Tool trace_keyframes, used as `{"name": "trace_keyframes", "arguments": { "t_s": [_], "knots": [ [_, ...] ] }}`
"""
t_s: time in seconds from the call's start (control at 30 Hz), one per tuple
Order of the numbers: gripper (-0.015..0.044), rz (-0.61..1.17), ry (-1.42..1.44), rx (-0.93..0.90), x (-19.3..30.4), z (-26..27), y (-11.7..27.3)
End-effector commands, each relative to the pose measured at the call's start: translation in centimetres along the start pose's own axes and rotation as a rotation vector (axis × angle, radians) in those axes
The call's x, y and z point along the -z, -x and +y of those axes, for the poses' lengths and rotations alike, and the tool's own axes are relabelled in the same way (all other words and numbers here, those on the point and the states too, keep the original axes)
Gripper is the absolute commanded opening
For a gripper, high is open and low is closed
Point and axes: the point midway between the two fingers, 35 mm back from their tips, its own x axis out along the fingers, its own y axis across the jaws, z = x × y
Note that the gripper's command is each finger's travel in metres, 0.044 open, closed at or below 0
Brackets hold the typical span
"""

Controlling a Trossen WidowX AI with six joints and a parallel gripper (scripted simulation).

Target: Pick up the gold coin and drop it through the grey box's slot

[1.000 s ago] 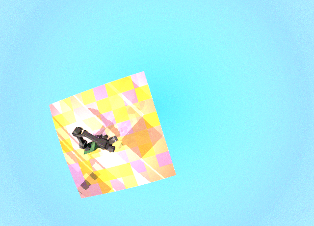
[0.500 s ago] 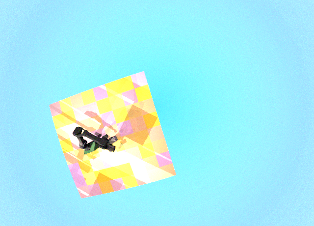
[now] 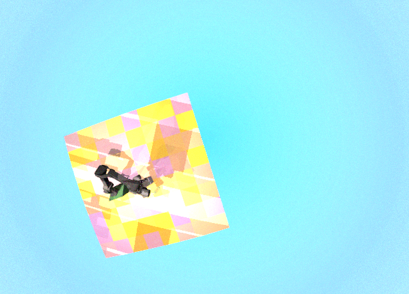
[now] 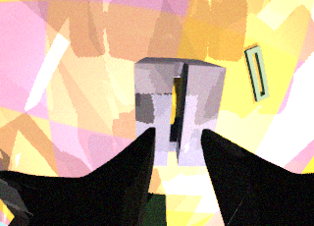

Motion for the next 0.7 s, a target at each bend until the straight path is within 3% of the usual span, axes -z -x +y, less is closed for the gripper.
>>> {"name": "trace_keyframes", "arguments": {
  "t_s": [0.0, 0.03, 0.3, 0.4, 0.67],
  "knots": [
    [0.0161, 0.000, 0.001, 0.000, 0.0, 0.0, 0.0],
    [0.0161, 0.000, 0.001, 0.000, 0.0, 0.0, 0.0],
    [0.0371, 0.000, -0.001, 0.000, 0.0, 0.0, 2.0],
    [0.0440, 0.002, -0.006, -0.006, 0.2, 0.1, 5.0],
    [0.0440, 0.003, -0.007, -0.008, 0.3, 0.2, 5.9]
  ]
}}
